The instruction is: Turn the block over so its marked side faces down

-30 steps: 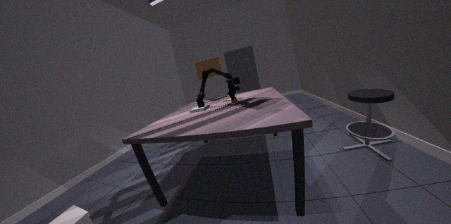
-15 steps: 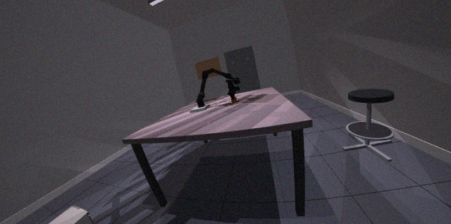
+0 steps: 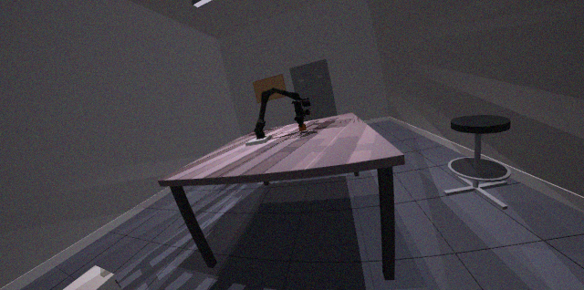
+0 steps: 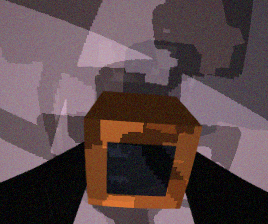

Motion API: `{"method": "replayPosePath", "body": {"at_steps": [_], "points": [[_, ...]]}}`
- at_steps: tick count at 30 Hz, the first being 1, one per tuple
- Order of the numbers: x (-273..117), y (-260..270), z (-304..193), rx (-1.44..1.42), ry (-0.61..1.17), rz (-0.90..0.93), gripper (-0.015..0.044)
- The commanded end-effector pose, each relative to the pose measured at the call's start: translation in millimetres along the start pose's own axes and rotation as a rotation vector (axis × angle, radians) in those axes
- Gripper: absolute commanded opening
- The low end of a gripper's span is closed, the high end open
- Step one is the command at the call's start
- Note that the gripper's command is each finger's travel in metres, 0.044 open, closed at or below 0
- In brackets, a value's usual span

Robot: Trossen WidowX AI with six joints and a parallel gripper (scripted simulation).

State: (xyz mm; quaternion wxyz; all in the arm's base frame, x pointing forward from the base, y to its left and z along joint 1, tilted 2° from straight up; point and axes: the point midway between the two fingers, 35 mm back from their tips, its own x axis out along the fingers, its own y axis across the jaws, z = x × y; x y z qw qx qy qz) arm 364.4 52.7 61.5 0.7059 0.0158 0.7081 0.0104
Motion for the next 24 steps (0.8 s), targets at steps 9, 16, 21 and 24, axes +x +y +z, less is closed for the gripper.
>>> {"method": "replayPosePath", "body": {"at_steps": [9, 16, 21, 24], "points": [[-7.1, 0.9, 3.0, -0.003, -0.097, 0.000, 0.0000], [-4.3, 1.1, 3.8, -0.005, -0.204, -0.002, 0.0000], [-3.1, 1.2, 3.6, -0.006, -0.280, -0.002, 0.0000], [-2.7, 1.2, 3.0, -0.005, -0.326, -0.002, 0.0000]]}}
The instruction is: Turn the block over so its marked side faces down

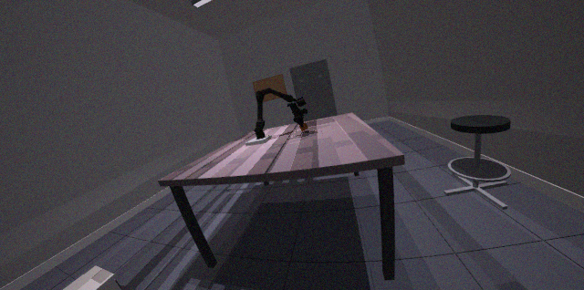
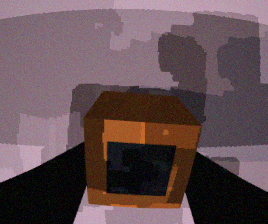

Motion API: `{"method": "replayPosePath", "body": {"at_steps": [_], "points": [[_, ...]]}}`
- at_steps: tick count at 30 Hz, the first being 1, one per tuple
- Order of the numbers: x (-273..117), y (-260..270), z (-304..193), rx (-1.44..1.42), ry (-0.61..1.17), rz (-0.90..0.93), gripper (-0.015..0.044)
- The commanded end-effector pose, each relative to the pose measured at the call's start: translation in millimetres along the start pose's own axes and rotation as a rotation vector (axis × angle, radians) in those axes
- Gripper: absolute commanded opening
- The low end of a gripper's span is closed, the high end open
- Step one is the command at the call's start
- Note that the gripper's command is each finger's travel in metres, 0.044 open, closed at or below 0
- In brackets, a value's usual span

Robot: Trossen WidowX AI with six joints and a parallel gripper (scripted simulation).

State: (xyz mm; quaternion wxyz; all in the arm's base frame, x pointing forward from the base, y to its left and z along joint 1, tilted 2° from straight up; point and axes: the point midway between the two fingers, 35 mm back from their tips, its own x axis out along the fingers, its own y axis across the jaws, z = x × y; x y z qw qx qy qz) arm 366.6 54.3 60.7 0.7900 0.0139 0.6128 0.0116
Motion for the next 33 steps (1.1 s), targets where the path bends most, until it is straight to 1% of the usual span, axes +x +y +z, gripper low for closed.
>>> {"method": "replayPosePath", "body": {"at_steps": [1, 13, 22, 33], "points": [[-3.2, -0.4, 1.4, 0.004, -0.087, -0.003, 0.0000], [-5.1, -0.8, -3.7, 0.010, -0.267, 0.000, 0.0000], [-4.9, -0.9, -3.9, 0.010, -0.280, 0.001, 0.0000], [18.2, 1.0, 1.7, 0.001, -0.449, -0.003, 0.0000]]}}
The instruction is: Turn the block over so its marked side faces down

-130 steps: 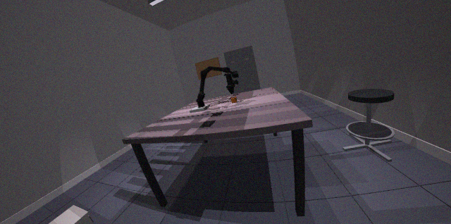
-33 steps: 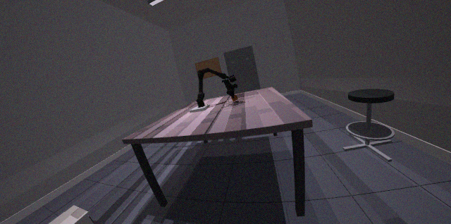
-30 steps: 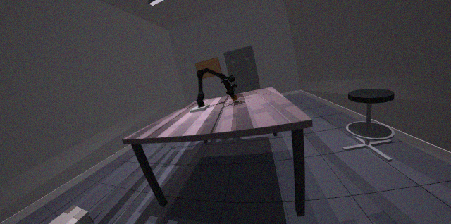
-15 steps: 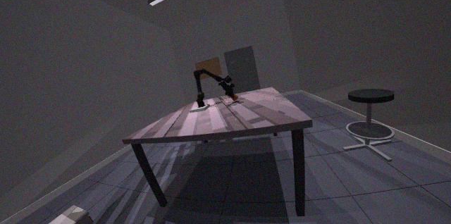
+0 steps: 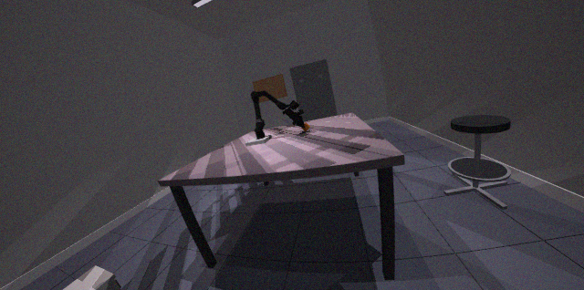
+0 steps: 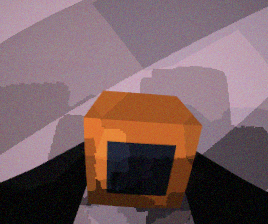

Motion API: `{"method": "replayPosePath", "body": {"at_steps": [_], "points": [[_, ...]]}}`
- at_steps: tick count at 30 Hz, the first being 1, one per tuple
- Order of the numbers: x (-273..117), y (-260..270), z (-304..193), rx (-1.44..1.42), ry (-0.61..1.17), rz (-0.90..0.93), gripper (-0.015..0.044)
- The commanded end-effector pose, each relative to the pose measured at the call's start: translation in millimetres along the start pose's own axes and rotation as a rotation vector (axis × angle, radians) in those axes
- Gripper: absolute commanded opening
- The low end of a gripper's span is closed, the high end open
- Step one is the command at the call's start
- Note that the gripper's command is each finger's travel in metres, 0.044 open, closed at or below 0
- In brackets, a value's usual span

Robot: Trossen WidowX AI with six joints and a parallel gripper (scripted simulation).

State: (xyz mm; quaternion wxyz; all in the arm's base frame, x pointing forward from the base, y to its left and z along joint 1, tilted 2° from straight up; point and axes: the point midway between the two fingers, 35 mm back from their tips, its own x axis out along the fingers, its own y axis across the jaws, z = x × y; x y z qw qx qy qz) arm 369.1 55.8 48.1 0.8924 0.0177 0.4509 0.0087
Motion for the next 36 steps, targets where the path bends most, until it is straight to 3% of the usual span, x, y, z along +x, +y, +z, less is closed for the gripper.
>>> {"method": "replayPosePath", "body": {"at_steps": [1, 21, 36], "points": [[7.2, 0.0, -0.2, -0.003, -0.082, -0.005, 0.0000], [7.4, -1.7, -15.8, 0.005, -0.401, -0.005, 0.0000], [3.7, -1.9, -15.0, 0.006, -0.442, -0.005, 0.0000]]}}
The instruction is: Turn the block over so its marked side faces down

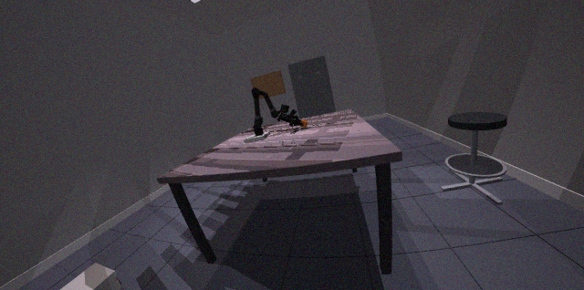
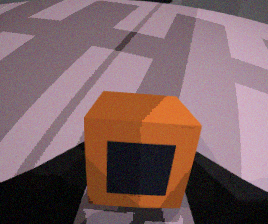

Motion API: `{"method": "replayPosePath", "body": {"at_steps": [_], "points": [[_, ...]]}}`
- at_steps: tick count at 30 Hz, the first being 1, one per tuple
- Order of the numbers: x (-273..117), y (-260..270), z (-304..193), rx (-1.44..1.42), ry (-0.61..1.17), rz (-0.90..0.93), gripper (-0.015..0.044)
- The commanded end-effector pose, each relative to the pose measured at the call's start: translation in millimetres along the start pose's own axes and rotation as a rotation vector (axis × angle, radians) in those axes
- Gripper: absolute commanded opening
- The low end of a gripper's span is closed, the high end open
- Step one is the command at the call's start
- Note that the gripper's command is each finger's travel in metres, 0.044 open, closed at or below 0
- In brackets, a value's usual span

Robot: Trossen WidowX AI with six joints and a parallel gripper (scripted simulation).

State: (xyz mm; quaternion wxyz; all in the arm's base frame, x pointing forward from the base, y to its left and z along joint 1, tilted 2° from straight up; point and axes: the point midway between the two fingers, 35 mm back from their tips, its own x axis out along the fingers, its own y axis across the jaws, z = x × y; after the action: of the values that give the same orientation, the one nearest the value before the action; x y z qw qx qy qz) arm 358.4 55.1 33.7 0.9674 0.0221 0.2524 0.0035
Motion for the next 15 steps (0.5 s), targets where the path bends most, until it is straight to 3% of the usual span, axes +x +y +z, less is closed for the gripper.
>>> {"method": "replayPosePath", "body": {"at_steps": [1, 8, 15], "points": [[-0.5, -0.6, 2.5, -0.001, -0.016, -0.005, 0.0000], [-0.5, -0.6, 2.5, -0.001, -0.016, -0.005, 0.0000], [-0.5, -0.6, 2.5, -0.001, -0.016, -0.005, 0.0184]]}}
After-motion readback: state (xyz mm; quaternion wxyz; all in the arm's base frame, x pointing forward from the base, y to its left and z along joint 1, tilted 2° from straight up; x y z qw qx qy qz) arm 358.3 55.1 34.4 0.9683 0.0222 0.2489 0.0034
